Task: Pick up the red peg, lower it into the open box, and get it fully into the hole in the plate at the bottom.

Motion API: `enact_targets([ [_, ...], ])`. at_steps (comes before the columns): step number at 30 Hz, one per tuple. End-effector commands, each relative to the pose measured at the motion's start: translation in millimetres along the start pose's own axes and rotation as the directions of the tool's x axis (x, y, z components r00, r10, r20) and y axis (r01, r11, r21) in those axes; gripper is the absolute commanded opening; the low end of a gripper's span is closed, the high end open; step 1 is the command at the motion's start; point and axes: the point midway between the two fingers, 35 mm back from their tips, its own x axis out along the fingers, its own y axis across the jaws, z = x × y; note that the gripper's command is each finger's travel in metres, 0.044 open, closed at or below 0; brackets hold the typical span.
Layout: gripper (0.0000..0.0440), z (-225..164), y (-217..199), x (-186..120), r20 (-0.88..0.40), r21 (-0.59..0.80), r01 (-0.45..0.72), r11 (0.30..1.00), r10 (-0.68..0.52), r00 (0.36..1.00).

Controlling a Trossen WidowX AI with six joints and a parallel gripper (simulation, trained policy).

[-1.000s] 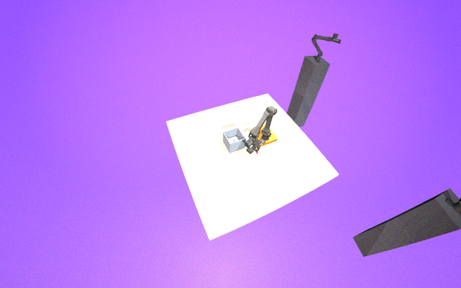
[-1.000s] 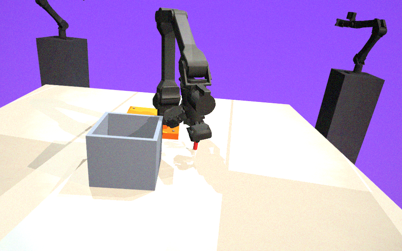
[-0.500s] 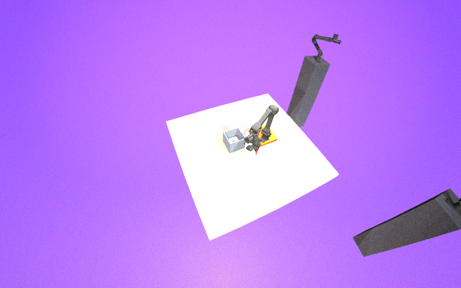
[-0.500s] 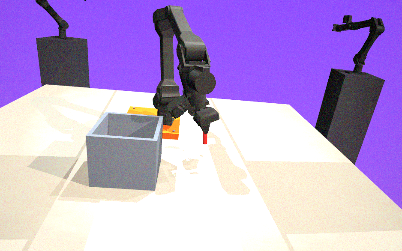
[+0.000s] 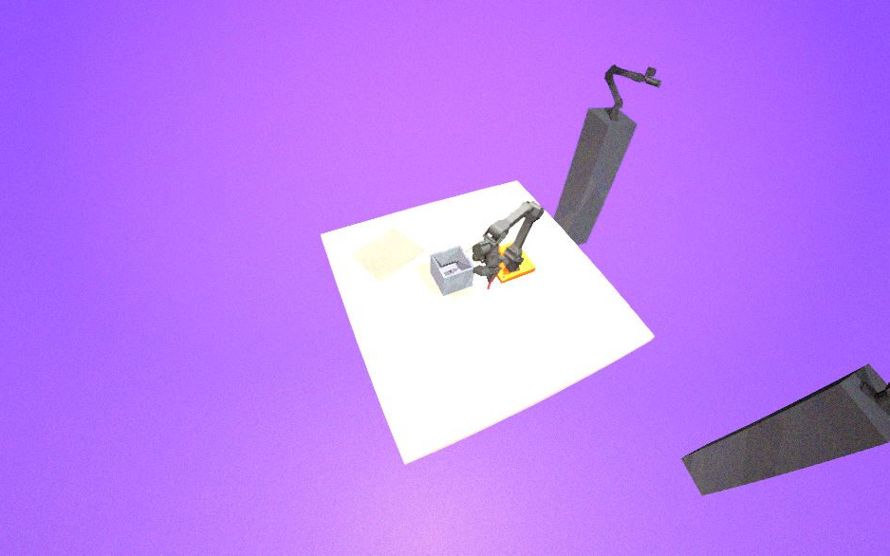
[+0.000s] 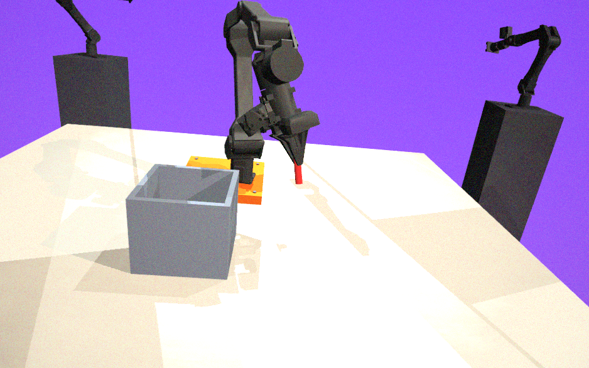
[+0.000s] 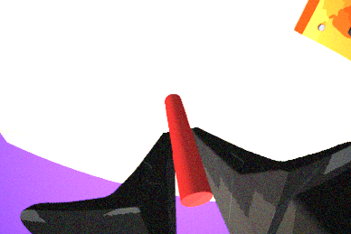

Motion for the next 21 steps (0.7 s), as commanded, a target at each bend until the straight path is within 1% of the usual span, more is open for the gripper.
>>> enact_targets([
  [1,0.0,6.0,7.6,-21.0,0.04,-0.023,-0.051,0.998,0.052,0.998],
  [6,0.0,18.8,15.3,-46.7,0.109,-0.033,-0.099,0.995,0.102,0.989],
  [11,0.0,36.4,19.2,-65.7,0.185,-0.025,-0.121,0.992,0.124,0.975],
  [21,0.0,75.2,15.3,-80.7,0.288,0.045,-0.089,0.995,0.072,0.955],
])
